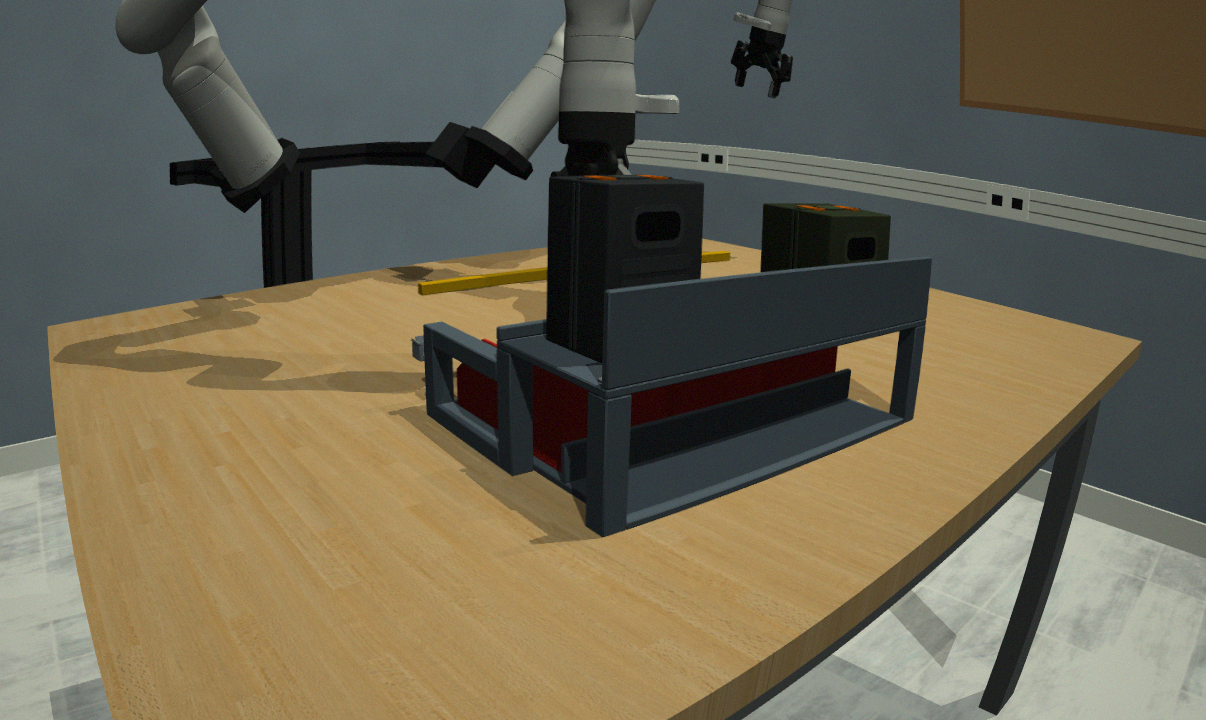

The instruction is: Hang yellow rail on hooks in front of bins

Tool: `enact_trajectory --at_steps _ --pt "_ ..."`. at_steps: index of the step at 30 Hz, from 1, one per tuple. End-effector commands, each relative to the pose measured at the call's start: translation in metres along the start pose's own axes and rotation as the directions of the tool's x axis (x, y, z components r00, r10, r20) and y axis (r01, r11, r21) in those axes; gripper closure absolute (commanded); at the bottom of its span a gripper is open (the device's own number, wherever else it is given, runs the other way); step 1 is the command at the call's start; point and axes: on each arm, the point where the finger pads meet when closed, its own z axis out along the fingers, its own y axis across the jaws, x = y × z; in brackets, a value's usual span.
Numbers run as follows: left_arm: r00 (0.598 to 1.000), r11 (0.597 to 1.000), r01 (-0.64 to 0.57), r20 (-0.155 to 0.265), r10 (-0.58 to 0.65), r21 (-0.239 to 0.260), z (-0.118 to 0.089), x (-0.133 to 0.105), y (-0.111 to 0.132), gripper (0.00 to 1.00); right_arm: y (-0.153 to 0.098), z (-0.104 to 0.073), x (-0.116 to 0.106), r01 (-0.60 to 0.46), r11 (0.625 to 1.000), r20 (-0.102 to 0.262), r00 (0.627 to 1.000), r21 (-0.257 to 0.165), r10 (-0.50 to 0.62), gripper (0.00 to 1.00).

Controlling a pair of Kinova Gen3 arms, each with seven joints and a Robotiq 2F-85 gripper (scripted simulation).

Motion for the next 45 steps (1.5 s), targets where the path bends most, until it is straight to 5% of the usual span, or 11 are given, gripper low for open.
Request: enact_trajectory --at_steps 1,45 --pt "1.0 1.0 -0.015 -0.006 0.015 -0.001 0.0002 0.0006 -0.0012 0.002 0.0007 0.0 -0.0002 0.016 1.0 0.003 1.0 0.001 -0.016 0.903" --pt "1.0 1.0 -0.015 -0.006 0.015 -0.001 0.0002 0.0006 -0.0012 0.002 0.0066 -0.0021 0.002 0.018 1.0 -0.007 1.0 -0.013 -0.018 0.903"
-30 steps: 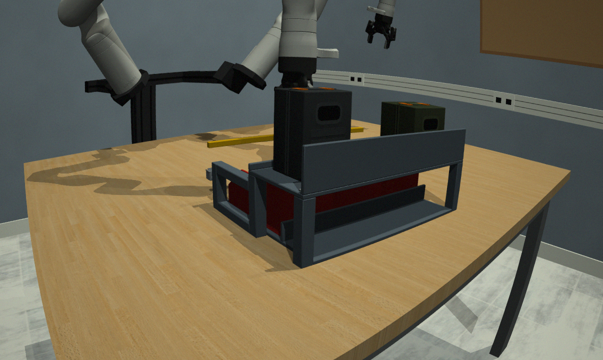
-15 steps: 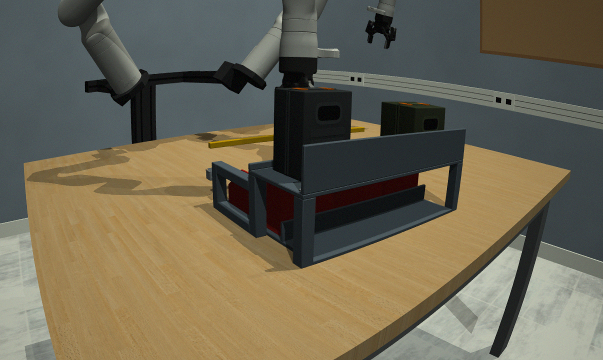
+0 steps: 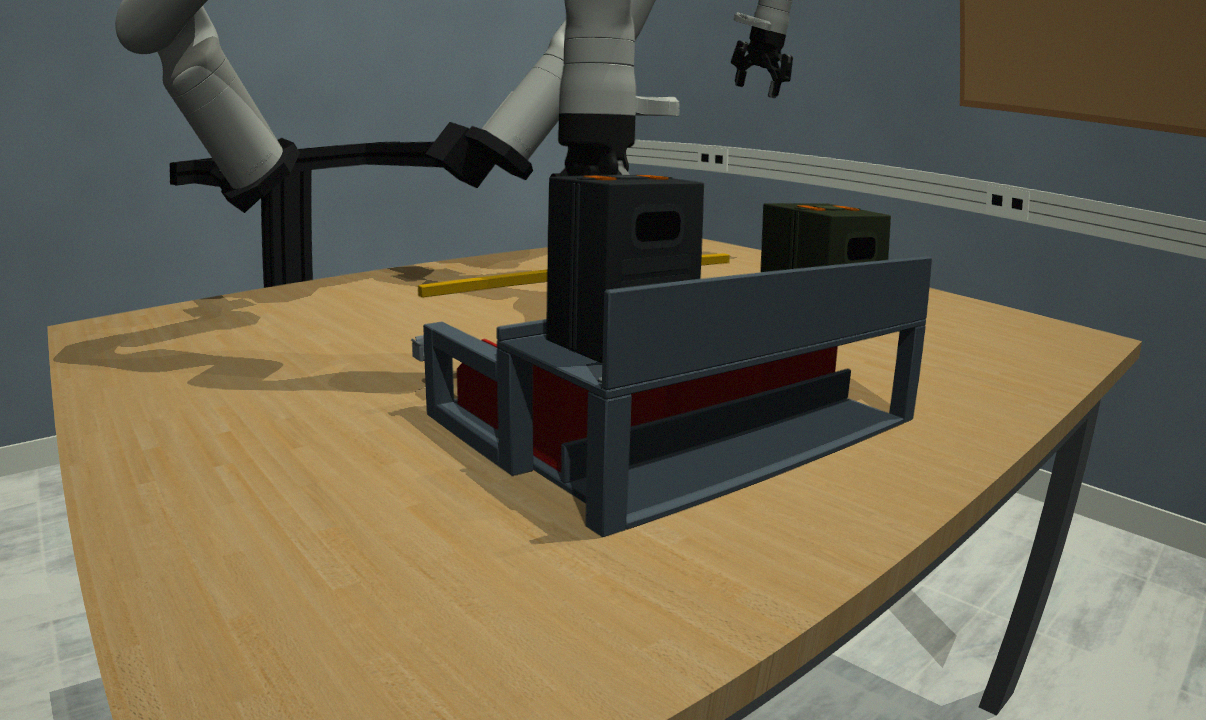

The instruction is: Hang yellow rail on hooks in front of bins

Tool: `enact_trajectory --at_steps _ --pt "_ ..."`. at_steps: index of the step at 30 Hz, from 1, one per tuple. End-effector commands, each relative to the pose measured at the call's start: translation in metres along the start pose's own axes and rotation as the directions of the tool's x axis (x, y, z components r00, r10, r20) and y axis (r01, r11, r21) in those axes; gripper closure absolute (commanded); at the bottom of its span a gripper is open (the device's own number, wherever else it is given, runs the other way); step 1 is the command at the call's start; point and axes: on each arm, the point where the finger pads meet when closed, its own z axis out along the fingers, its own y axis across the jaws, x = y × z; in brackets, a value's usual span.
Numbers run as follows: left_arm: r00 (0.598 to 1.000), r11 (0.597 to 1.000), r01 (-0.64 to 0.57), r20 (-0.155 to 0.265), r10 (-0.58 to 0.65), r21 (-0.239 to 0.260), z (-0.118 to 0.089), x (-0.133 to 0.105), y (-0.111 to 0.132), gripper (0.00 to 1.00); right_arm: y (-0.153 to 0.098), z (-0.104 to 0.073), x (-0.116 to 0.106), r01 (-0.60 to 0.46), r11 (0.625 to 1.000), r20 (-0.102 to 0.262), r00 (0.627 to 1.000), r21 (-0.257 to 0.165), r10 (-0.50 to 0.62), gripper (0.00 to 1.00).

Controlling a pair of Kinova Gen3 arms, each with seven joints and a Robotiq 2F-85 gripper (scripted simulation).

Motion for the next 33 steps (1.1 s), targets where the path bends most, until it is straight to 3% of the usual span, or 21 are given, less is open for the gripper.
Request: enact_trajectory --at_steps 1,33 --pt "1.0 1.0 -0.015 -0.006 0.015 -0.001 0.0 0.001 -0.001 0.002 0.006 -0.004 0.003 0.013 1.0 -0.01 1.0 -0.013 -0.013 0.903" --pt "1.0 1.0 -0.015 -0.006 0.015 -0.001 0.0 0.001 -0.001 0.002 0.005 0.01 0.003 0.014 1.0 -0.009 1.0 -0.01 -0.014 0.903"
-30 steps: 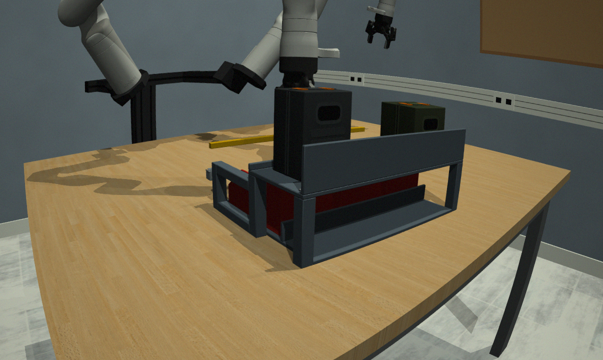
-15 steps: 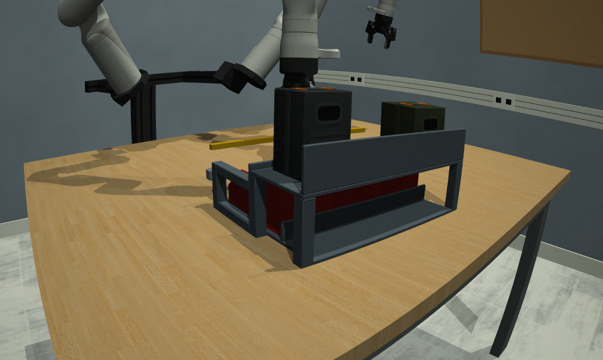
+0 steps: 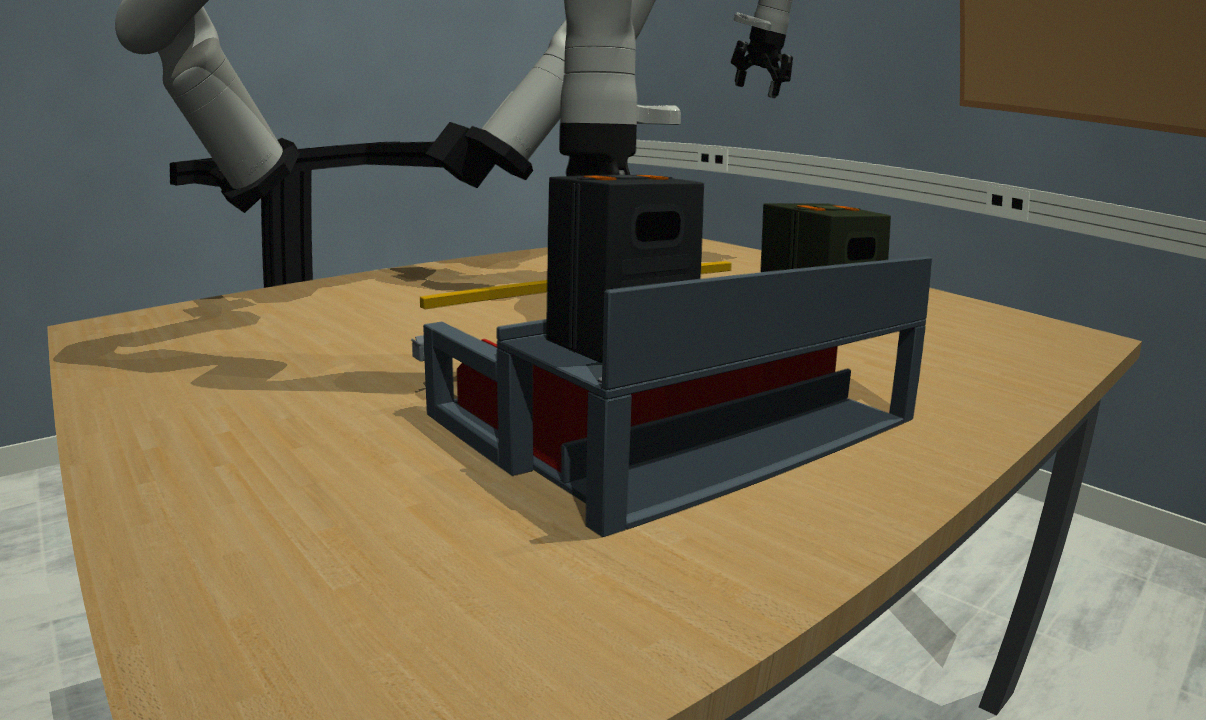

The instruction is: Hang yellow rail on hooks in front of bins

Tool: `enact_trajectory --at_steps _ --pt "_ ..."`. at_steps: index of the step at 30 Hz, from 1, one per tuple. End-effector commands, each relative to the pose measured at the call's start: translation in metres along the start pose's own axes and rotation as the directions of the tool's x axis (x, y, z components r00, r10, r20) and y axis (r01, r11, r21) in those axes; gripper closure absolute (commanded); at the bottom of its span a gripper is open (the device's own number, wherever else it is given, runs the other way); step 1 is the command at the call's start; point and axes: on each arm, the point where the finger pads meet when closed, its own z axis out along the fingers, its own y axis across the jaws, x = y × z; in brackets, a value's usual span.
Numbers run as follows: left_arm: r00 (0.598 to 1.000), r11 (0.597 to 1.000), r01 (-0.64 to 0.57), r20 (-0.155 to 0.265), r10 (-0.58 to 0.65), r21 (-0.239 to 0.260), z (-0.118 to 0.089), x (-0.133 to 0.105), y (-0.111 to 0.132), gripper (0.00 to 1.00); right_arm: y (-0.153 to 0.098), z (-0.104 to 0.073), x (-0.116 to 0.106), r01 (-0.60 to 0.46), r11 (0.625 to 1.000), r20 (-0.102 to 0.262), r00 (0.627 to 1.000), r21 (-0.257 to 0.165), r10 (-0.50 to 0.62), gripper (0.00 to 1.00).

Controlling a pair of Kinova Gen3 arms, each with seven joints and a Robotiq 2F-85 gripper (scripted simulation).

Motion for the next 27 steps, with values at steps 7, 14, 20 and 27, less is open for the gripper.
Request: enact_trajectory --at_steps 7,14,20,27 --pt "1.0 1.0 -0.015 -0.006 0.015 -0.001 0.0002 0.0006 -0.0012 0.002 0.0027 0.0048 0.0024 0.016 1.0 -0.005 1.0 -0.006 -0.016 0.903" --pt "1.0 1.0 -0.015 -0.006 0.015 -0.001 0.0002 0.0006 -0.0012 0.002 0.0028 0.0072 0.0026 0.016 1.0 -0.005 1.0 -0.006 -0.016 0.903" --pt "1.0 1.0 -0.015 -0.006 0.015 -0.001 0.0002 0.0006 -0.0012 0.002 0.0029 0.0077 0.0028 0.016 1.0 -0.005 1.0 -0.006 -0.016 0.903" --pt "1.0 1.0 -0.015 -0.006 0.015 -0.001 0.0002 0.0006 -0.0012 0.002 0.0028 0.008 0.0028 0.016 1.0 -0.005 1.0 -0.006 -0.016 0.903"
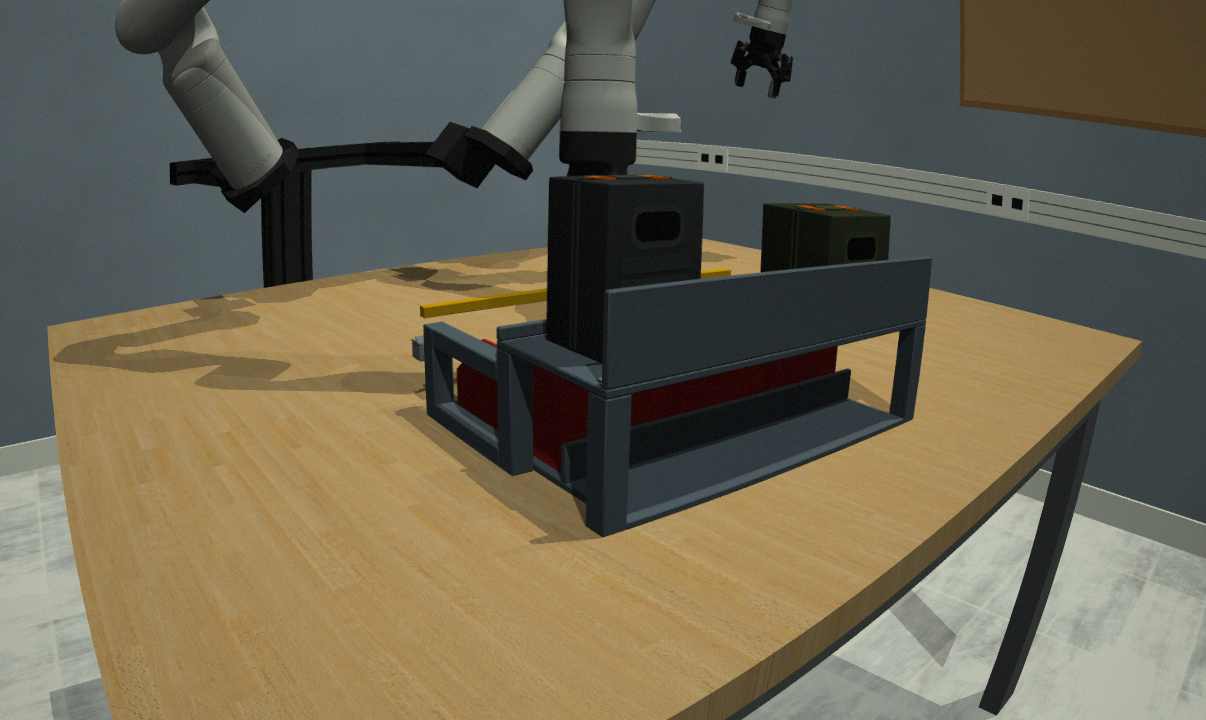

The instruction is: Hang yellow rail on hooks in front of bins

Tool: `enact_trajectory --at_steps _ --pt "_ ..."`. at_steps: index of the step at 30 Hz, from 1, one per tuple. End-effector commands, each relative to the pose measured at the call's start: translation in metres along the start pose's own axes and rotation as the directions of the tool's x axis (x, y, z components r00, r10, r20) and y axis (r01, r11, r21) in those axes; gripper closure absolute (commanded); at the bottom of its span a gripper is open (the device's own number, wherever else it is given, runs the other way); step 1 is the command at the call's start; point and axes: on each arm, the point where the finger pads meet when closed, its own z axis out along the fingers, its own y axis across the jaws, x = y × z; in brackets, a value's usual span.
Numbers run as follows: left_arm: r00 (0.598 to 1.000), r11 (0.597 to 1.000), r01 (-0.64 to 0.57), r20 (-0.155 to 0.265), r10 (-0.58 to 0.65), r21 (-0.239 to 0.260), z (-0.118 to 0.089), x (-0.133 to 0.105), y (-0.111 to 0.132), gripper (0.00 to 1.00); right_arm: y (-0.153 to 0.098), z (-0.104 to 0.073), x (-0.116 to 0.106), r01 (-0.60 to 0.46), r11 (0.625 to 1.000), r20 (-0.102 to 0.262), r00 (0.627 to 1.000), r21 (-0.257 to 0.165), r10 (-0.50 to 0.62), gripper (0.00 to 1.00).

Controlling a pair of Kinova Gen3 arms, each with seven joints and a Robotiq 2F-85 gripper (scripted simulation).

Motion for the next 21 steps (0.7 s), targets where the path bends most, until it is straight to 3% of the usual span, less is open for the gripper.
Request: enact_trajectory --at_steps 1,21 --pt "1.0 1.0 -0.015 -0.006 0.015 -0.001 0.0002 0.0006 -0.0012 0.002 0.0029 -0.0003 0.0028 0.016 1.0 -0.006 1.0 -0.007 -0.016 0.903" --pt "1.0 1.0 -0.015 -0.006 0.015 -0.001 0.0002 0.0006 -0.0012 0.002 -0.0016 -0.0008 0.003 0.004 1.0 -0.006 1.0 -0.001 -0.004 0.903"
